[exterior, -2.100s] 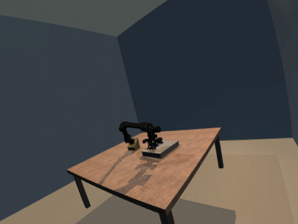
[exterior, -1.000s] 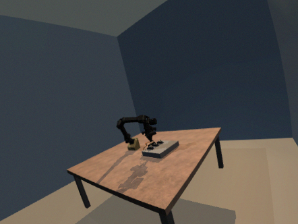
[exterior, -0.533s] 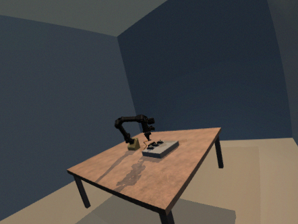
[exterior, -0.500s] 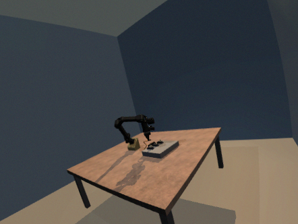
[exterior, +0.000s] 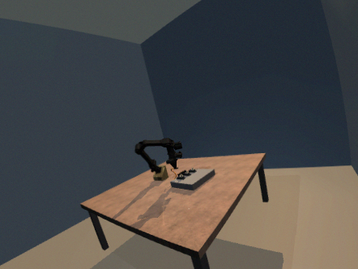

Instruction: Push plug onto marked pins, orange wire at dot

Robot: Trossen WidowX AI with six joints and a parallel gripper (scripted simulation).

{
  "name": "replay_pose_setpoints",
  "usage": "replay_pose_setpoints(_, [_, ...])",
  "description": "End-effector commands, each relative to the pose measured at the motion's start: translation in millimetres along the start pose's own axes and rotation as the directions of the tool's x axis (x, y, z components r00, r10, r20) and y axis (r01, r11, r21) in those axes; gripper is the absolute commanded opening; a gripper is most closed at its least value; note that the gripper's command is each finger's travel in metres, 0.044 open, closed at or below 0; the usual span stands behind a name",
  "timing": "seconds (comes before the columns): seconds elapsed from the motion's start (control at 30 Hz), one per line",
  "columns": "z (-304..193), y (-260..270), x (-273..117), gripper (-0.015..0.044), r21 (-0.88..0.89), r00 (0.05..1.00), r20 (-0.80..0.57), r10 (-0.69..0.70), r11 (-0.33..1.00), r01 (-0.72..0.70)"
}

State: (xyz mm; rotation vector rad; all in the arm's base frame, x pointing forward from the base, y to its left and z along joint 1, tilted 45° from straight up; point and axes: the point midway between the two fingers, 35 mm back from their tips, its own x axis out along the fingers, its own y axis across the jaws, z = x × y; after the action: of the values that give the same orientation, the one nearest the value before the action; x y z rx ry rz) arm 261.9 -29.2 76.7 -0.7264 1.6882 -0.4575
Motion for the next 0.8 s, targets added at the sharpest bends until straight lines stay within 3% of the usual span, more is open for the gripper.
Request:
replay_pose_setpoints(0.0, [-10.7,7.3,3.1,0.0000,0.101,1.000,-0.006,0.001,0.995,-0.001])
replay_pose_setpoints(0.43, [-47.1,28.4,13.0,0.0000,0.439,1.000,-0.012,-0.007,0.899,0.012])
replay_pose_setpoints(0.77, [-49.3,29.1,45.6,0.0000,0.458,1.000,-0.012,-0.009,0.889,0.013])
